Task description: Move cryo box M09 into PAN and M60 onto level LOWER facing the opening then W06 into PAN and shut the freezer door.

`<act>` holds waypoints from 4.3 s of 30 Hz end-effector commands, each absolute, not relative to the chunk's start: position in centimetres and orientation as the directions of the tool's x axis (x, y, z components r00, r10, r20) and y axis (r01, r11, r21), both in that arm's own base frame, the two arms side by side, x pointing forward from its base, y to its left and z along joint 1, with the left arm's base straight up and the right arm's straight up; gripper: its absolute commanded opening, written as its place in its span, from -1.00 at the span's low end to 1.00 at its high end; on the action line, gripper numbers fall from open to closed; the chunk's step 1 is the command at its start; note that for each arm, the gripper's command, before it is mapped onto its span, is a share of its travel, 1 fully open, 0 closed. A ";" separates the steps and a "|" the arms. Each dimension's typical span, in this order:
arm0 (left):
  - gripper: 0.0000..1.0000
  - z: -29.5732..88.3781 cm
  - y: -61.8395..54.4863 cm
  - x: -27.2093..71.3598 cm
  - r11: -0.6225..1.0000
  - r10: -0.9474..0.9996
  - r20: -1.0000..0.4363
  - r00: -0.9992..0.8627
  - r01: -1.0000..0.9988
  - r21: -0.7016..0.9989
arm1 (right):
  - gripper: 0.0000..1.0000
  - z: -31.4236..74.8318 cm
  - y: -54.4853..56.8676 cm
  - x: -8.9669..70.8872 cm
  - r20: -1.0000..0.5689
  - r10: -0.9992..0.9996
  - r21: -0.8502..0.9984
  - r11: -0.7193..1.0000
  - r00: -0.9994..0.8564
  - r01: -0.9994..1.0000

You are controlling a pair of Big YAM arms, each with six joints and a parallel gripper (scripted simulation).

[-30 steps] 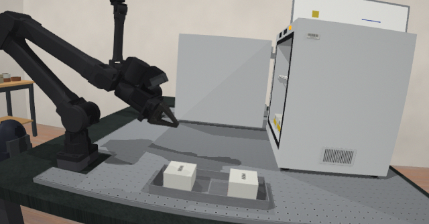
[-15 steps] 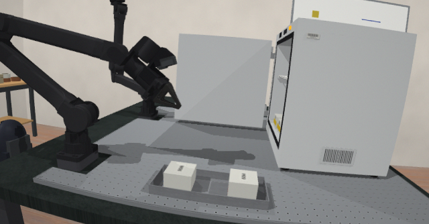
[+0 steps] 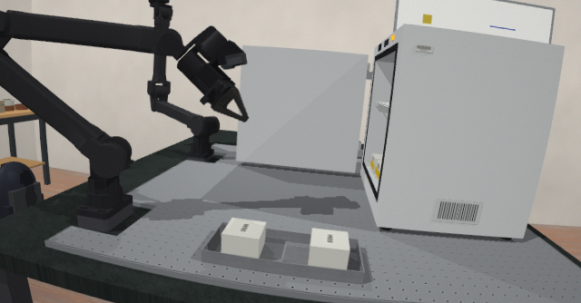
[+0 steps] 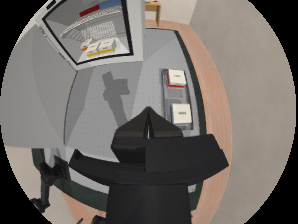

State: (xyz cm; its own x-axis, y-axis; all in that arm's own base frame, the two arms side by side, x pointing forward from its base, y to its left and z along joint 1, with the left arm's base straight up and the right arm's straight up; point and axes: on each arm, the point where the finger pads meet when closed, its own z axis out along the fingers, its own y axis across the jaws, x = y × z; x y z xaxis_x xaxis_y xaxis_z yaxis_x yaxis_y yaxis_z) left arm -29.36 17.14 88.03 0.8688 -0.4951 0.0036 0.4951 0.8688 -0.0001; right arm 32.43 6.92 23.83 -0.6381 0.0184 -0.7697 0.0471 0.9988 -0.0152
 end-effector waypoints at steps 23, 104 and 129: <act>-1.00 88.5 16.3 -27.9 0.863 -0.505 -0.029 0.863 0.505 0.000 | 1.00 31.1 10.3 34.8 -0.853 -0.064 0.029 0.985 -0.518 -0.168; -1.00 88.5 16.3 -27.9 0.863 -0.505 -0.029 0.863 0.505 0.000 | 1.00 37.3 29.2 31.0 -0.909 -0.239 0.010 0.807 -0.342 -0.590; -1.00 88.5 16.3 -27.9 0.863 -0.505 -0.029 0.863 0.505 0.000 | 1.00 40.7 34.8 27.8 -0.924 -0.150 0.038 0.879 -0.353 -0.475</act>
